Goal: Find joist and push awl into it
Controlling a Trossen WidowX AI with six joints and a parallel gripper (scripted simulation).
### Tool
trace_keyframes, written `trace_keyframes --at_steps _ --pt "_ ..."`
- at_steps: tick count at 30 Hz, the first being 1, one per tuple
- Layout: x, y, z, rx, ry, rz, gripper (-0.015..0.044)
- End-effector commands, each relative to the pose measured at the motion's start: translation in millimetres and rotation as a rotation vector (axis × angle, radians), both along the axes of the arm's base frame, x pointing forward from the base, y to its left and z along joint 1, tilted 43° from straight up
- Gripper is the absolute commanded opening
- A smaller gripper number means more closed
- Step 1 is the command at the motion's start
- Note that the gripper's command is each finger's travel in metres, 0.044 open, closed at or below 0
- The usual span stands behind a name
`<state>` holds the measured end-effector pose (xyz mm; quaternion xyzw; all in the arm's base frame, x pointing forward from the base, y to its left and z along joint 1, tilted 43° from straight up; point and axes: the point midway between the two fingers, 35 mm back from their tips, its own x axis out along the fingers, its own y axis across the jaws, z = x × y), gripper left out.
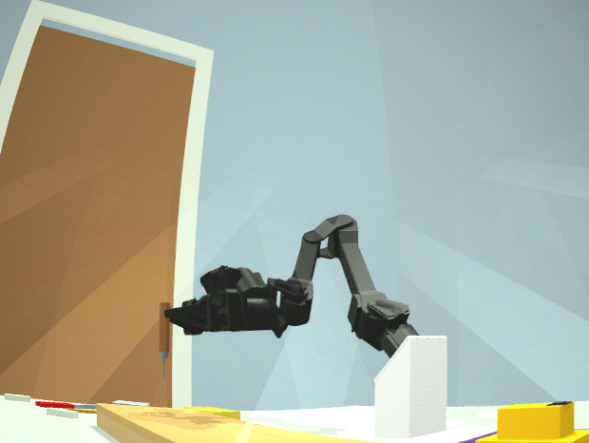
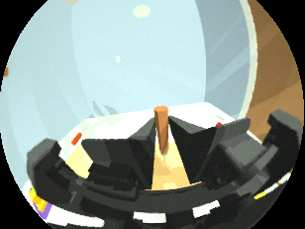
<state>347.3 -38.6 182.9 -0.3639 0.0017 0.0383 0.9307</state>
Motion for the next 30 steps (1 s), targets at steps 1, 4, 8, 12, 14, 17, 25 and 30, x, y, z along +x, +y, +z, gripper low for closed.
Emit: trace_keyframes --at_steps 1,4,8,12,14,17,25,30 --pt "0.0 0.9 0.9 -0.009 -0.008 0.01 0.0" --pt "0.3 0.0 0.0 -0.009 -0.008 0.01 0.0" --pt "0.8 -1.2 -1.3 -0.01 -0.008 0.01 0.0" --pt "1.2 -2.4 -2.6 -0.01 -0.008 0.01 0.0" --pt "1.4 -3.0 -3.2 -0.01 -0.008 0.01 0.0" --pt "1.6 -3.9 -4.2 -0.01 -0.008 0.01 0.0" --pt "2.3 -6.3 -6.8 -0.01 -0.008 0.01 0.0" --pt "2.7 -7.8 -8.4 -0.01 -0.008 0.01 0.0"
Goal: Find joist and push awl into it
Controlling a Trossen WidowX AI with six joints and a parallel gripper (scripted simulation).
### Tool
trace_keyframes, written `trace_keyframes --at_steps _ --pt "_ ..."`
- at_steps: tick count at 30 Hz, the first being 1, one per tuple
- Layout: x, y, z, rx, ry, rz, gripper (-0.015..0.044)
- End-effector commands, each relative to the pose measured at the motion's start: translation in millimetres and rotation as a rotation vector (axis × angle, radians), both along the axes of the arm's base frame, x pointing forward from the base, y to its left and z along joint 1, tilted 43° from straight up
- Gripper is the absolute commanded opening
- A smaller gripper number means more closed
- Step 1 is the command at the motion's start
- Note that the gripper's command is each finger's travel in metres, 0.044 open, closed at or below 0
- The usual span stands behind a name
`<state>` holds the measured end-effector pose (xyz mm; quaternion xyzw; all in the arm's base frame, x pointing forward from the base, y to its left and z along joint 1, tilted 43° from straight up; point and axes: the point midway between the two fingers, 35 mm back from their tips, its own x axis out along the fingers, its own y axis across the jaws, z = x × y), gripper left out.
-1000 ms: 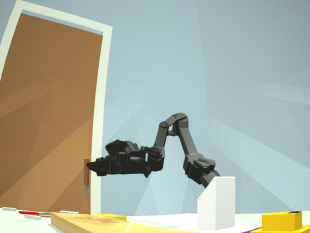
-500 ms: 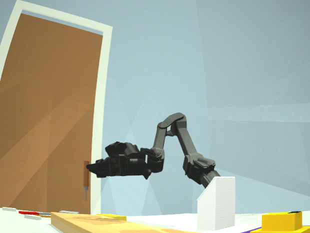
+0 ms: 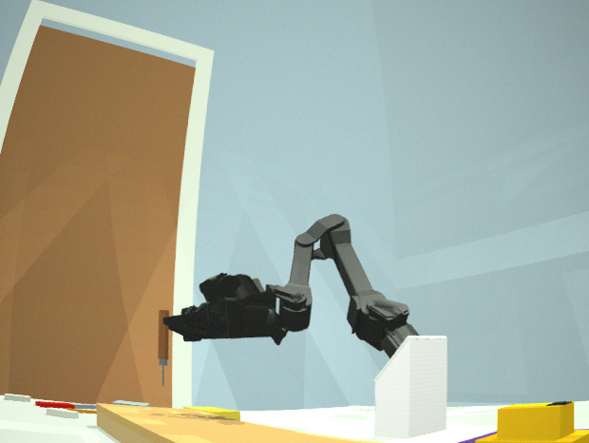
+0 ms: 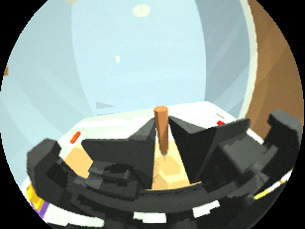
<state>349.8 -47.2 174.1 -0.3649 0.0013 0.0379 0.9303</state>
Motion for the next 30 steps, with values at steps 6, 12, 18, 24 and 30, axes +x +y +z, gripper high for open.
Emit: trace_keyframes --at_steps 6,12,18,24,30 --pt "0.6 -1.0 -1.7 -0.008 -0.007 0.01 0.0" --pt "1.0 -2.8 -3.6 -0.008 -0.007 0.01 0.0" --pt "1.3 -4.6 -5.6 -0.008 -0.006 0.01 0.0" --pt "1.6 -6.5 -7.7 -0.008 -0.006 0.01 0.0" --pt "1.9 -8.3 -9.7 -0.008 -0.006 0.01 0.0"
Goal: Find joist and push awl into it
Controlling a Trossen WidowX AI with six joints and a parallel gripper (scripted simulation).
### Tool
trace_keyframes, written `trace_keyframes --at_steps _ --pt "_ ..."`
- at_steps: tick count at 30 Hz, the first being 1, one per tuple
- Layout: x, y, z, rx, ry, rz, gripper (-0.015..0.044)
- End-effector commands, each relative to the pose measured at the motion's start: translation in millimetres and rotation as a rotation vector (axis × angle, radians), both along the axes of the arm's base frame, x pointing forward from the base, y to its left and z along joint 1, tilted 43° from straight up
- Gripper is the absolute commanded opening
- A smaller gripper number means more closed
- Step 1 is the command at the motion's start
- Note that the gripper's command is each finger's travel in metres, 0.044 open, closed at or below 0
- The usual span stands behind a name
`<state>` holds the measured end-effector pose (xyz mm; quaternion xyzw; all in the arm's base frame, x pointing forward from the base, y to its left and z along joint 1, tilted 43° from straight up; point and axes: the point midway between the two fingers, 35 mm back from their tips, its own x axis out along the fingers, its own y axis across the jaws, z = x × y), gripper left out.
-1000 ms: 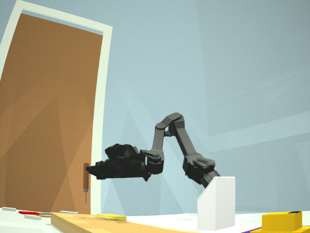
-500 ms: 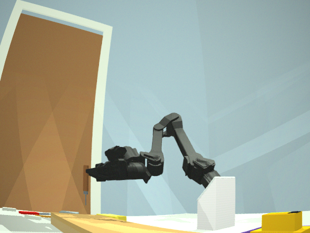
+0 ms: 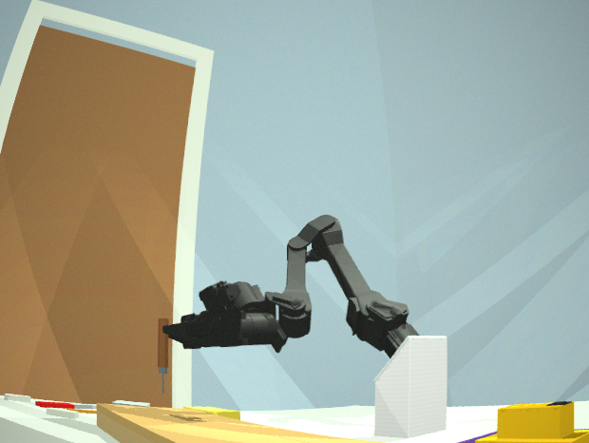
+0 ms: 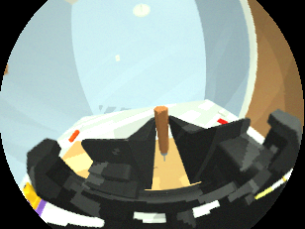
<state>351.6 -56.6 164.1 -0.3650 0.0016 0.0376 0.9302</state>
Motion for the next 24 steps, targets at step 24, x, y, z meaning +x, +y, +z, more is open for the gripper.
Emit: trace_keyframes --at_steps 24 --pt "2.4 -11.0 -12.7 -0.009 -0.006 0.011 0.0"
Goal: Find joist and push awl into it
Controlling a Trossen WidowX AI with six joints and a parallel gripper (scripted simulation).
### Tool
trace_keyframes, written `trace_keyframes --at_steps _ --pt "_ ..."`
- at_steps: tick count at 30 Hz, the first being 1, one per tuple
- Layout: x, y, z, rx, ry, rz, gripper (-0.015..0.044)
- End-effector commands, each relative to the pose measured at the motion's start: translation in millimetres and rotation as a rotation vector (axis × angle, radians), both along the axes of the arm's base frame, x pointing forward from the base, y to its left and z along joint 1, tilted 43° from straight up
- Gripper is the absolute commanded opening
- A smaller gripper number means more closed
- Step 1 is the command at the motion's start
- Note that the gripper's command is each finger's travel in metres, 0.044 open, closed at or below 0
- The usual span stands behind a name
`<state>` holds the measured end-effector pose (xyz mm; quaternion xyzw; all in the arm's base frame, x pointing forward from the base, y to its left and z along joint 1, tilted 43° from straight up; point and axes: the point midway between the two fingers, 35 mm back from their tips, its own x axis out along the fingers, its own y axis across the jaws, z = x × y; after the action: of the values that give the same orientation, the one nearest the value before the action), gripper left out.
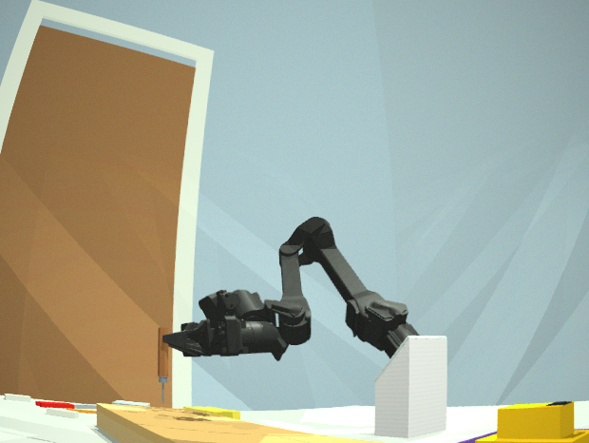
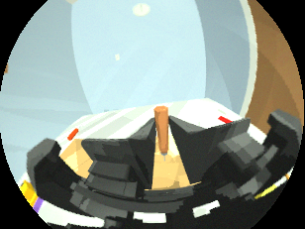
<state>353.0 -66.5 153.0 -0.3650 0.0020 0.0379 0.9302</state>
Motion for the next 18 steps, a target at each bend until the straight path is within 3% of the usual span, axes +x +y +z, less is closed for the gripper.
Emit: trace_keyframes --at_steps 1,18 --pt "1.1 -2.2 -2.7 -0.009 -0.007 0.011 0.0" --pt "2.2 -19.6 -22.6 -0.009 -0.006 0.011 0.0"
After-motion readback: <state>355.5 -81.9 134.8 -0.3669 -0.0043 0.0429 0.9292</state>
